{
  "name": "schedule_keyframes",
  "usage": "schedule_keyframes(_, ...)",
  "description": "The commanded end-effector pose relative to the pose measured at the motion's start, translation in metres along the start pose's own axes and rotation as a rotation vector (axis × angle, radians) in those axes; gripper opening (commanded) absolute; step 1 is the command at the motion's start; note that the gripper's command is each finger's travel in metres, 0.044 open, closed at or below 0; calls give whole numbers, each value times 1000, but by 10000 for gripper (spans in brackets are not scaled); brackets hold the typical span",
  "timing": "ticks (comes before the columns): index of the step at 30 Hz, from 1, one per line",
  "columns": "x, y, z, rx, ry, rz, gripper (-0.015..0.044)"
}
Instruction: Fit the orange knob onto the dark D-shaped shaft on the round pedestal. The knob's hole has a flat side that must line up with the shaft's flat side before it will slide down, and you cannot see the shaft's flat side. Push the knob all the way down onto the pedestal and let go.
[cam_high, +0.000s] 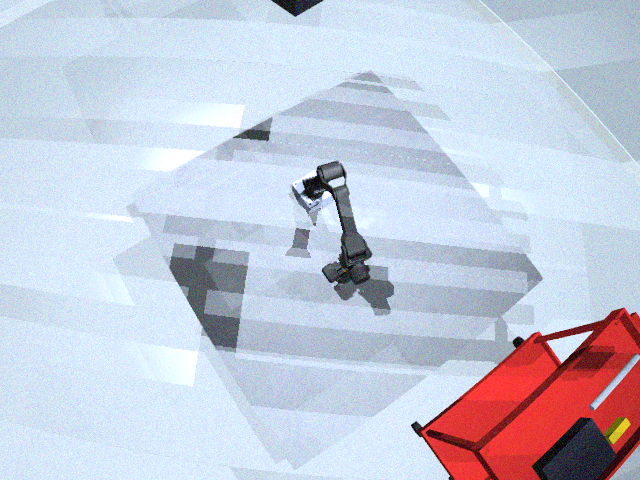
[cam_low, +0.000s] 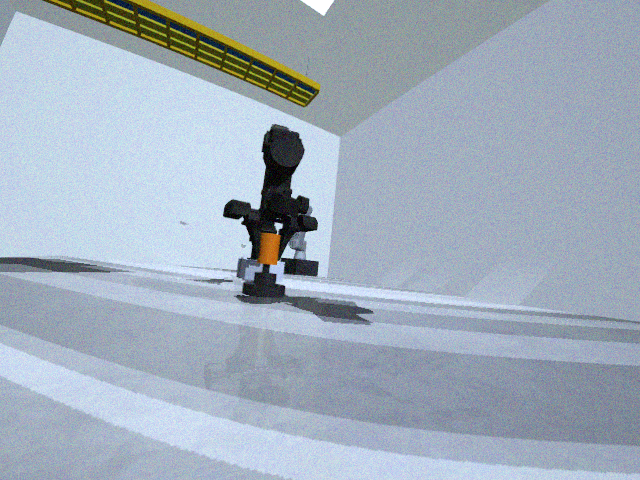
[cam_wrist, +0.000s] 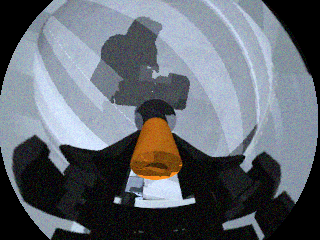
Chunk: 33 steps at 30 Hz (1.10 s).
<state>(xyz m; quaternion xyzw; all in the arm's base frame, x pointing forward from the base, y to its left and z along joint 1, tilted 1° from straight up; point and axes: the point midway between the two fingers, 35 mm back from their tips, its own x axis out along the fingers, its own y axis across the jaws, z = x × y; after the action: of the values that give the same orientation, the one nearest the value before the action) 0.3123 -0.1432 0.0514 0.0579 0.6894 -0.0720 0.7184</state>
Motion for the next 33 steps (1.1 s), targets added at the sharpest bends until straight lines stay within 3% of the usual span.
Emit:
schedule_keyframes(1,1,1,-2,1,1,2,0)
schedule_keyframes(33,-3,0,-1,-208,1,2,0)
